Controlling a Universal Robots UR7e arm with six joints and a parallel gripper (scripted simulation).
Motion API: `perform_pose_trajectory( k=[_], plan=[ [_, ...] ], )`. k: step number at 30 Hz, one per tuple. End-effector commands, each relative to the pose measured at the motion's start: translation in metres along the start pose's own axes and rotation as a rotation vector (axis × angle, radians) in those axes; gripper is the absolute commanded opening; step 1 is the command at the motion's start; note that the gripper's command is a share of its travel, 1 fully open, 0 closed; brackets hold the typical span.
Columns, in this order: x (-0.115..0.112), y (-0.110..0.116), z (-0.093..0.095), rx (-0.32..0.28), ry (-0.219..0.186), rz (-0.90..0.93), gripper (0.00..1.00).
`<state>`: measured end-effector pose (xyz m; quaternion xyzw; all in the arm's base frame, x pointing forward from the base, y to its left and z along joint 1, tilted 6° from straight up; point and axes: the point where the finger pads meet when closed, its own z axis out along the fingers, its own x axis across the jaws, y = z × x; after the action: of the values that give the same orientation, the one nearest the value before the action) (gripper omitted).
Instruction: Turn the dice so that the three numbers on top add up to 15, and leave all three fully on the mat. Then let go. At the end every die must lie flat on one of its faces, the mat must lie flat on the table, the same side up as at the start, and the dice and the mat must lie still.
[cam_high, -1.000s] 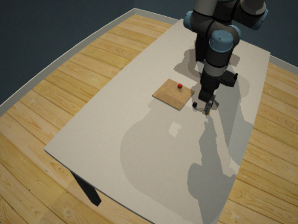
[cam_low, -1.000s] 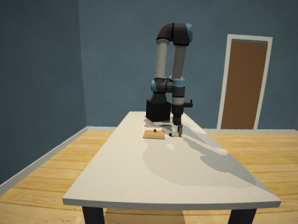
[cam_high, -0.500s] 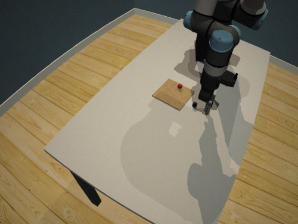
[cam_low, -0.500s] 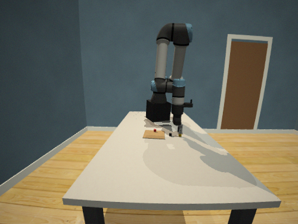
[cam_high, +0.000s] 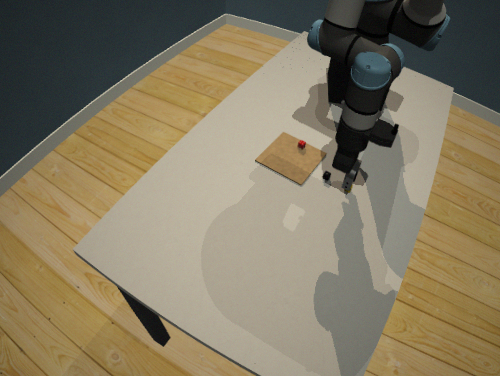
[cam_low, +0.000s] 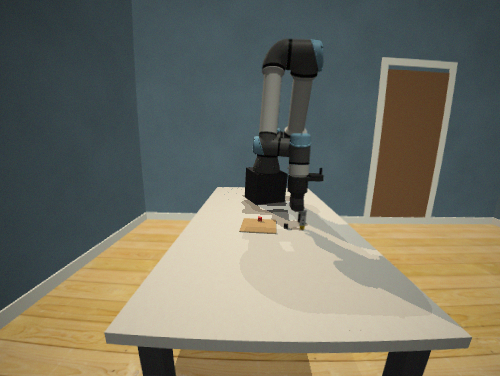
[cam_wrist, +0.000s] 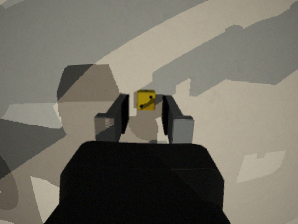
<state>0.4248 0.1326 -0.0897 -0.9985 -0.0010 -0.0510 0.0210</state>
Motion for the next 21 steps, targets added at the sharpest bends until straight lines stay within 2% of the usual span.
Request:
perform_pose_trajectory(
  k=[1, 21],
  plan=[
    [-0.0023, -0.0007, 0.0081, 0.000, -0.003, -0.001, 0.64],
    [-0.0023, -0.0007, 0.0169, 0.000, -0.003, -0.001, 0.64]
  ],
)
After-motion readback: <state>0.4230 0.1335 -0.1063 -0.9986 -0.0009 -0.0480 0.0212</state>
